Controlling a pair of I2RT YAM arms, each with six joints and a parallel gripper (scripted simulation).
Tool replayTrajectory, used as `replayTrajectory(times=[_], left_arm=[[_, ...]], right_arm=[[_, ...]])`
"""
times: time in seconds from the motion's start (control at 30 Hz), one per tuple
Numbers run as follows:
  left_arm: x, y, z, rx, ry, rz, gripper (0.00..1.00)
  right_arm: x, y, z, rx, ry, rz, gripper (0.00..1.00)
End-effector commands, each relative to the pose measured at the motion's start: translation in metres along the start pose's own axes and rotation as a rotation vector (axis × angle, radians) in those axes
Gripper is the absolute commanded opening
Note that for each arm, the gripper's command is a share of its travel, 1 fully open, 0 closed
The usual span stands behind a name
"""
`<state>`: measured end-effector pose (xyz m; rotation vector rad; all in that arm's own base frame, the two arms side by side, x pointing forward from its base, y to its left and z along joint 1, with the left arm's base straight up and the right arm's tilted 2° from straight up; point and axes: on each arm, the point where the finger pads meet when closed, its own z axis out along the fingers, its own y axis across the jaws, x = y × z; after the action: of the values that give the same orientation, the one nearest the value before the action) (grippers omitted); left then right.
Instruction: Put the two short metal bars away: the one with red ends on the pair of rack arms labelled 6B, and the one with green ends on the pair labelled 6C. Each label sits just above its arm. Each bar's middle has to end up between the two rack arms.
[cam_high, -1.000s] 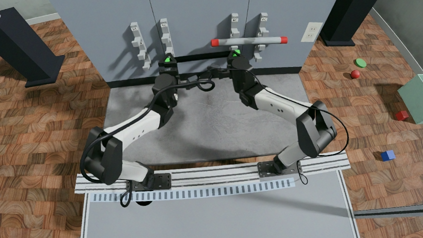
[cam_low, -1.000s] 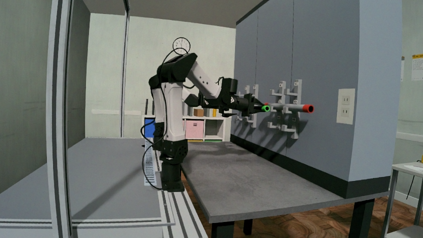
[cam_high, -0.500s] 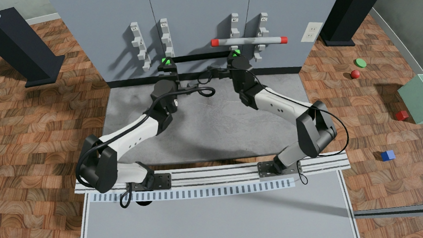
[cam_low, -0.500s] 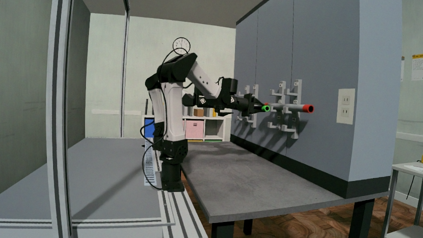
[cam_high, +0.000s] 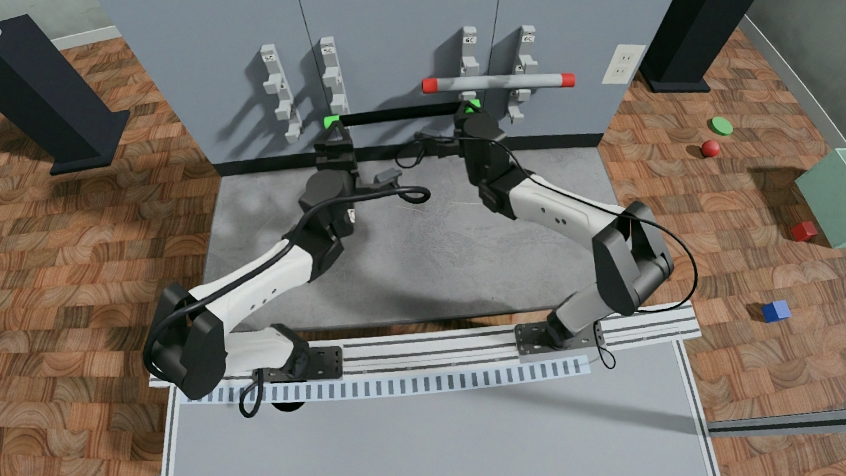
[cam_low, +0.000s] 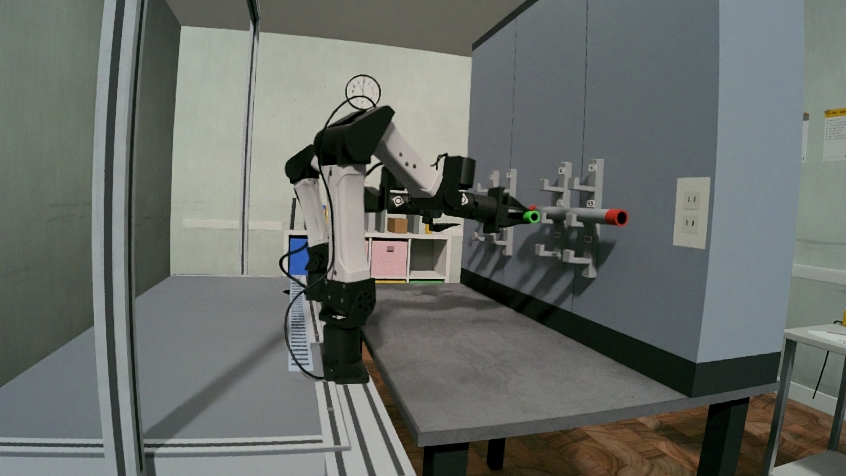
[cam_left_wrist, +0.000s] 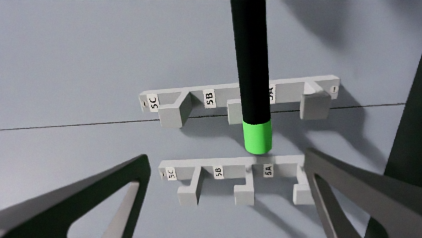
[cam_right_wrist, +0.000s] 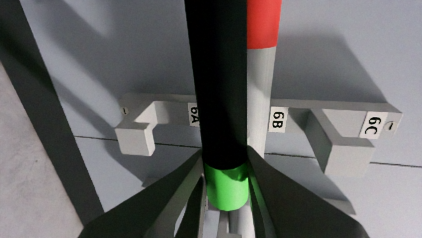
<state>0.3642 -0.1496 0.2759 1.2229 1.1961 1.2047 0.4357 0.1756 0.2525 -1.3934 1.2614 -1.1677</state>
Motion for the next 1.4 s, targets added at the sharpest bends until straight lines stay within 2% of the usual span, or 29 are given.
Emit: replayTrajectory(times=[0.0, 1.37], left_arm=[[0.009, 0.002, -0.003, -0.002, 0.014, -0.009, 1.0], [0.044, 0.002, 0.008, -0.002, 0.014, -0.009, 1.0]], right_arm=[[0.007, -0.05, -0.004, 0.115, 0.012, 0.09, 0.0], [0.007, -0.05, -0.004, 0.115, 0.012, 0.09, 0.0]])
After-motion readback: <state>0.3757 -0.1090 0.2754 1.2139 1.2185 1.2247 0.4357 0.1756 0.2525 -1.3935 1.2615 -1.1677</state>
